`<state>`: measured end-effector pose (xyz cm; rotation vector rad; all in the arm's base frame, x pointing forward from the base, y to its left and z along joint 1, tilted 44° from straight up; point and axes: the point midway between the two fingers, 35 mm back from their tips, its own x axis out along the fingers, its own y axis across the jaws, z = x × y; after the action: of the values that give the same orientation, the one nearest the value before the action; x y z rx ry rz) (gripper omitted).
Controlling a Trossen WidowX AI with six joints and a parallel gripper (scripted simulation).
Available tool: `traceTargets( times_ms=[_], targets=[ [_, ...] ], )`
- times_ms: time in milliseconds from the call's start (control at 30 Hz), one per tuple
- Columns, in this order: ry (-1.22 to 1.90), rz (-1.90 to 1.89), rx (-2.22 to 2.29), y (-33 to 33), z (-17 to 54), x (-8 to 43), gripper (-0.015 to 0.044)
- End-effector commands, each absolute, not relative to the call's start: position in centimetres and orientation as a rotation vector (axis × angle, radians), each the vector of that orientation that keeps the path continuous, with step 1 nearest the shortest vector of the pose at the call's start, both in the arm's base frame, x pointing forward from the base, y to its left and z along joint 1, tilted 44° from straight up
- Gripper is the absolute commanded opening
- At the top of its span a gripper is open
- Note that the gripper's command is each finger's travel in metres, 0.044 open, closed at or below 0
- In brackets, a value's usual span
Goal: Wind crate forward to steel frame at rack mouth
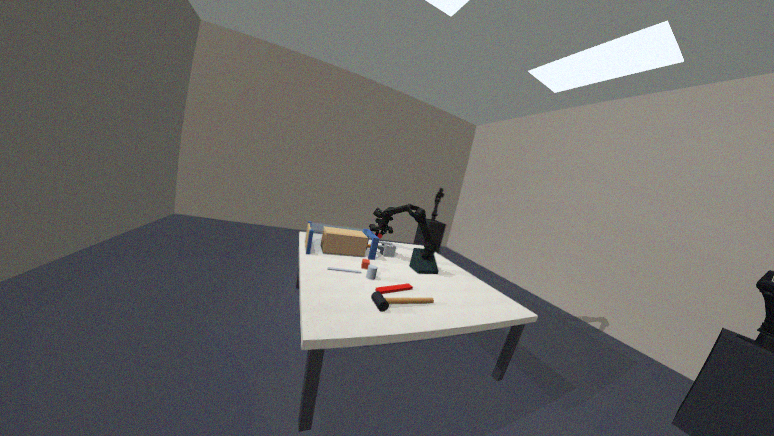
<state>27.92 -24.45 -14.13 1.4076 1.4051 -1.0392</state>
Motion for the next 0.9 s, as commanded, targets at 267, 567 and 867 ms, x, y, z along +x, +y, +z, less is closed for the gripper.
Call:
traceTargets(
  times_ms=[267,567,867],
  targets=[
    [1.425,-1.018,1.427,-22.3,-12.7,28.1,0.0],
    [1.426,-1.017,1.427,-21.4,-11.9,28.0,0.0],
    [1.427,-1.017,1.428,-20.5,-11.1,27.7,0.0]
  ],
)
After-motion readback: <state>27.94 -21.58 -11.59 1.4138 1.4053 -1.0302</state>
